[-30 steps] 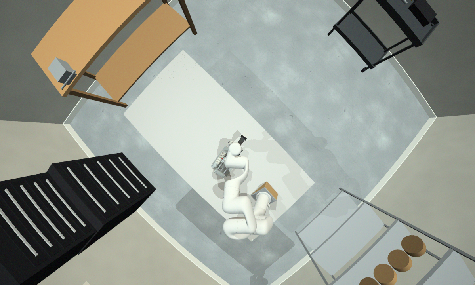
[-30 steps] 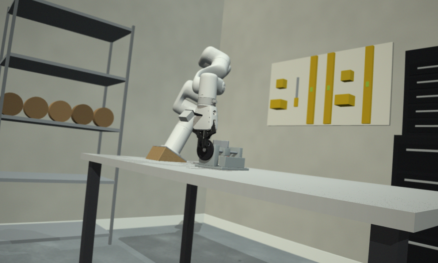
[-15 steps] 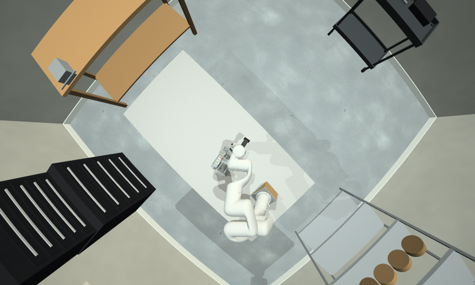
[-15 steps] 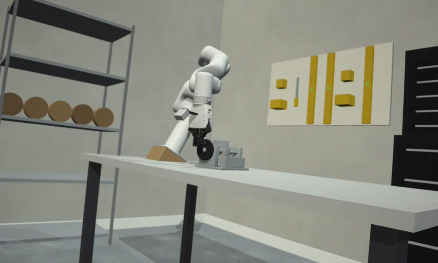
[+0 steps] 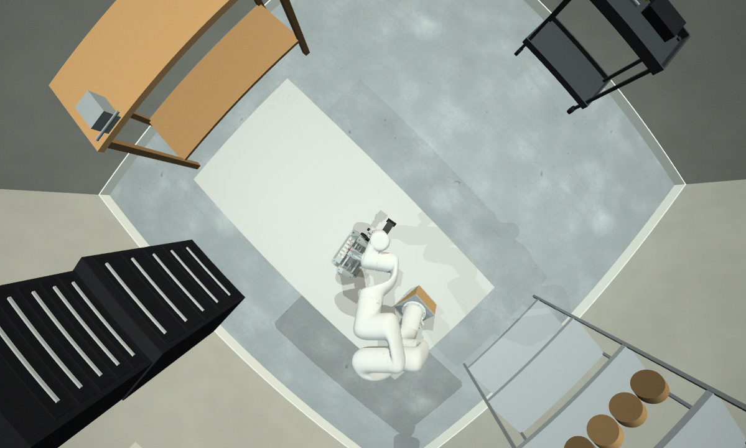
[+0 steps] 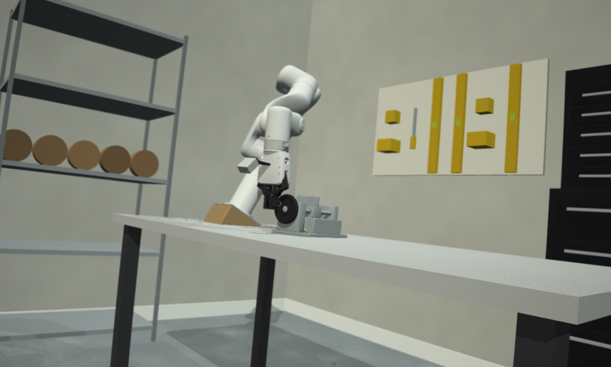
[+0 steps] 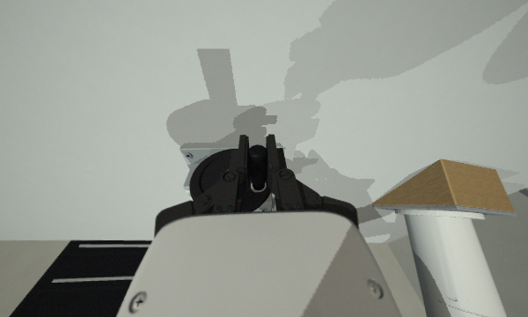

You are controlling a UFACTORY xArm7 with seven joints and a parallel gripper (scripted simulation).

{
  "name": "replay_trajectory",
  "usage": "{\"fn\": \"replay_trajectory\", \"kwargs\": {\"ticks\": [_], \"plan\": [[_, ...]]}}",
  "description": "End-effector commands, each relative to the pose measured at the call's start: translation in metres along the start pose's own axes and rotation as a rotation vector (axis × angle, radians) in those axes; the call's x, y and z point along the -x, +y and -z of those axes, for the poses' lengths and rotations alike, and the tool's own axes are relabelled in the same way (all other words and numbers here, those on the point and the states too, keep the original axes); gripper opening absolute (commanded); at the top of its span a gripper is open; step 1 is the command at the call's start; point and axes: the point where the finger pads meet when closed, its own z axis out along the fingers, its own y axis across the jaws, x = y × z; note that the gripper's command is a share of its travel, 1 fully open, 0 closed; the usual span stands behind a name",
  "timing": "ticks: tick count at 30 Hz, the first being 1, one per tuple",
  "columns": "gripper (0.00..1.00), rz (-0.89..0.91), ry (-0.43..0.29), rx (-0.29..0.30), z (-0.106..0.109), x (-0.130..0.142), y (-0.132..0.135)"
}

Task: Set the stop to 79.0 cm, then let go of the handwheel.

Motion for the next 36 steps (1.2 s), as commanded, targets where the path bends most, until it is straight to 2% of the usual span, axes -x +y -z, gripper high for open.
{"fn": "replay_trajectory", "kwargs": {"ticks": [1, 14, 36], "plan": [[0.06, 0.001, 0.004, -0.005, -0.004, -0.001, 0.002], [0.06, 0.001, 0.004, -0.005, -0.027, -0.002, 0.001], [0.06, 0.001, 0.004, -0.005, -0.042, -0.002, -0.014]]}}
